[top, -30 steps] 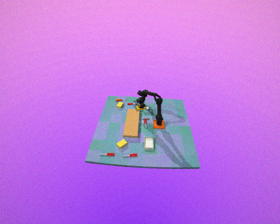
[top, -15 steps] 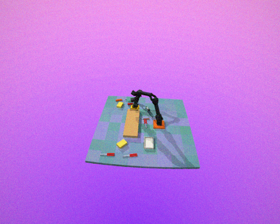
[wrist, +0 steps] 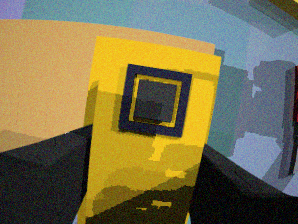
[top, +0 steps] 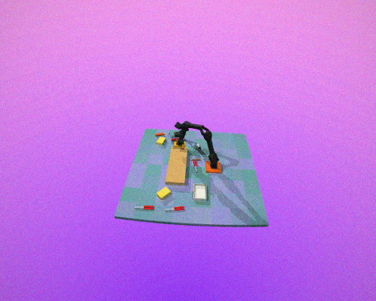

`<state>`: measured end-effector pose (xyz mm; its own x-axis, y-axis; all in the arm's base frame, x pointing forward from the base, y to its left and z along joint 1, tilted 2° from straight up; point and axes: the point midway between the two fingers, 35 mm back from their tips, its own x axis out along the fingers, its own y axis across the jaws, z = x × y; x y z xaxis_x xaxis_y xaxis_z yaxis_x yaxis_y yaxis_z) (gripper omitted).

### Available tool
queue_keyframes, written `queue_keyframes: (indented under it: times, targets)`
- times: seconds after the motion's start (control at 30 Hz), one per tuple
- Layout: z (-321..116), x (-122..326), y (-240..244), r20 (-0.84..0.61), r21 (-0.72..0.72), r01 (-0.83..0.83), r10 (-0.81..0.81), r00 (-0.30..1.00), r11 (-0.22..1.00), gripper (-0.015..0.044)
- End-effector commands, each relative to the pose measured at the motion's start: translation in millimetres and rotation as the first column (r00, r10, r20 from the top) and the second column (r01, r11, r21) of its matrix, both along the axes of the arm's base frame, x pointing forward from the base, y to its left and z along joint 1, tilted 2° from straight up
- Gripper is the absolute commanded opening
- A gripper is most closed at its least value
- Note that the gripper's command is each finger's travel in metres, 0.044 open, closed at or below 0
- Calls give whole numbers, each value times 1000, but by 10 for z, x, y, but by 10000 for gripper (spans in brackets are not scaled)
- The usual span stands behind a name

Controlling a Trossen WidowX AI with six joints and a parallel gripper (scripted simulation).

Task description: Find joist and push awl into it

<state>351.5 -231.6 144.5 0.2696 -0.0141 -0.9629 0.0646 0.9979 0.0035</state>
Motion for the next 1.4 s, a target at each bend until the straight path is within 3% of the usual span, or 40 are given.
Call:
queue_keyframes:
  times: [0.0, 1.37]
  targets:
    - [-62, 3, -9, -1, -3, 7, -7, 1000, 1000, 0]
    - [-611, -7, -5, -1, -3, 7, -7, 1000, 1000, 0]
